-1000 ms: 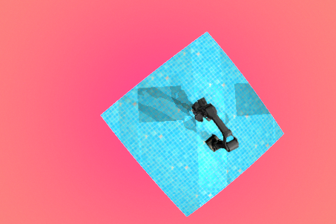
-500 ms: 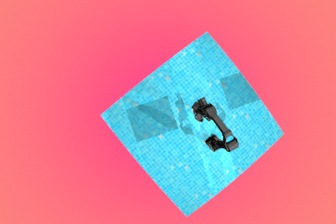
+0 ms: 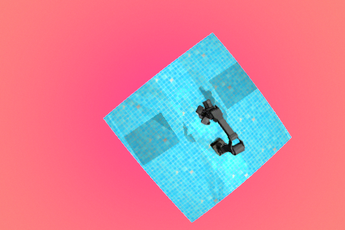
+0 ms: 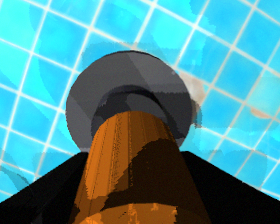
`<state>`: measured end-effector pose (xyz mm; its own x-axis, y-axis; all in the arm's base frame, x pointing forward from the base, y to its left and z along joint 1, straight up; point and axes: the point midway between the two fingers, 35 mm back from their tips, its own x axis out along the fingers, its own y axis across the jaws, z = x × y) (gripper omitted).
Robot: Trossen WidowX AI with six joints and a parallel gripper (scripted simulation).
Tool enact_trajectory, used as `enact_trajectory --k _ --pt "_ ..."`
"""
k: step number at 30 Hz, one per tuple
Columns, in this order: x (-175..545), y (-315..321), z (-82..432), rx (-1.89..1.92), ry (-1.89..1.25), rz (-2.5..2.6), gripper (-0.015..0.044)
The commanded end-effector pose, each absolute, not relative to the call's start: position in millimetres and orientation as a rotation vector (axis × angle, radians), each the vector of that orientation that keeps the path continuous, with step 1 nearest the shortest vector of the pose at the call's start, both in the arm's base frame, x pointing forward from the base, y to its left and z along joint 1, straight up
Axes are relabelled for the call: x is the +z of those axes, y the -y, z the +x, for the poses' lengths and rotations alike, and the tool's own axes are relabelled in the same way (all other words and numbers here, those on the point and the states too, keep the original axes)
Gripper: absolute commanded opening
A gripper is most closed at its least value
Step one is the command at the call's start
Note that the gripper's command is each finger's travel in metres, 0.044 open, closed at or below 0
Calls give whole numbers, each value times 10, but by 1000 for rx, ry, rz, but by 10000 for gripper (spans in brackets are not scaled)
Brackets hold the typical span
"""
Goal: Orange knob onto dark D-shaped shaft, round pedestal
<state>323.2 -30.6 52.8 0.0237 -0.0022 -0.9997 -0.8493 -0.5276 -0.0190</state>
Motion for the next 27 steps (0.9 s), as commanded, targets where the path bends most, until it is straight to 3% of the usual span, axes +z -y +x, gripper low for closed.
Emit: enact_trajectory --k 1,27 --pt "531 311 3239 1583 -879 -1634 0" --pt "544 312 3221 1583 -879 -1633 0"
